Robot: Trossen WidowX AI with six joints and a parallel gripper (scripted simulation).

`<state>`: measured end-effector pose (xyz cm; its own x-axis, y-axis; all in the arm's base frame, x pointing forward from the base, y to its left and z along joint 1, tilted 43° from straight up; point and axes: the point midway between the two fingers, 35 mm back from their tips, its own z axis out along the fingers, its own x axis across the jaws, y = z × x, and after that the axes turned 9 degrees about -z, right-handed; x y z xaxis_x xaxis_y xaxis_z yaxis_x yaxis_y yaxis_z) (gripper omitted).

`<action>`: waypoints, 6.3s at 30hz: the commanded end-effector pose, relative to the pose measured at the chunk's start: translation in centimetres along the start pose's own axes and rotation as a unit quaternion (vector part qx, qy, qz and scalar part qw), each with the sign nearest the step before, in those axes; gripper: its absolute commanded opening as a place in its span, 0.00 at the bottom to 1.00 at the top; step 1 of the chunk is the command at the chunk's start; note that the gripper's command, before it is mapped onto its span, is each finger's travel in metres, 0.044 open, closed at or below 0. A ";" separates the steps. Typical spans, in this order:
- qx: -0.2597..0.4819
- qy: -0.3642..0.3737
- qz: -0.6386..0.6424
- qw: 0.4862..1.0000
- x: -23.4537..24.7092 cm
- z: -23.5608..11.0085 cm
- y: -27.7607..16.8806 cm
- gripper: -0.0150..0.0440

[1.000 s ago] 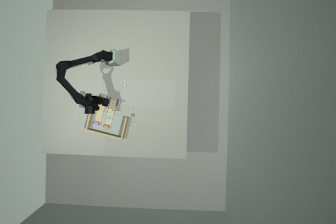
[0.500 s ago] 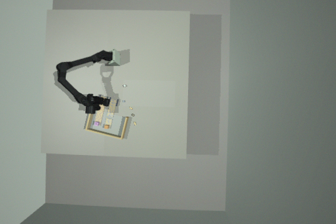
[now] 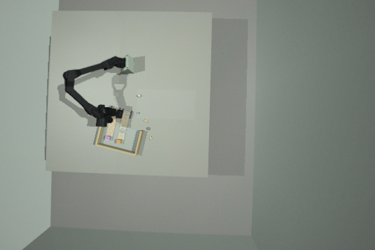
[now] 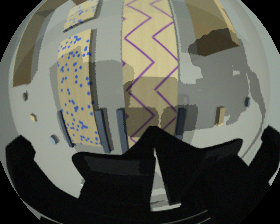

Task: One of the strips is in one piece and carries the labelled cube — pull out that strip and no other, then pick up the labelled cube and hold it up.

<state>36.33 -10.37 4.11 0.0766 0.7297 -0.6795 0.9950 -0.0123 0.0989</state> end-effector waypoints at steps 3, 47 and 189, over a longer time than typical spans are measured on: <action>0.001 0.002 -0.003 1.000 0.1 0.1 -0.1 0.25; 0.002 0.002 -0.003 1.000 0.3 0.4 -0.9 0.25; 0.005 0.002 -0.007 1.000 3.1 0.6 -17.7 0.25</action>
<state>19.85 -8.12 0.18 0.0724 0.7335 -0.6758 0.9943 0.0002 0.1067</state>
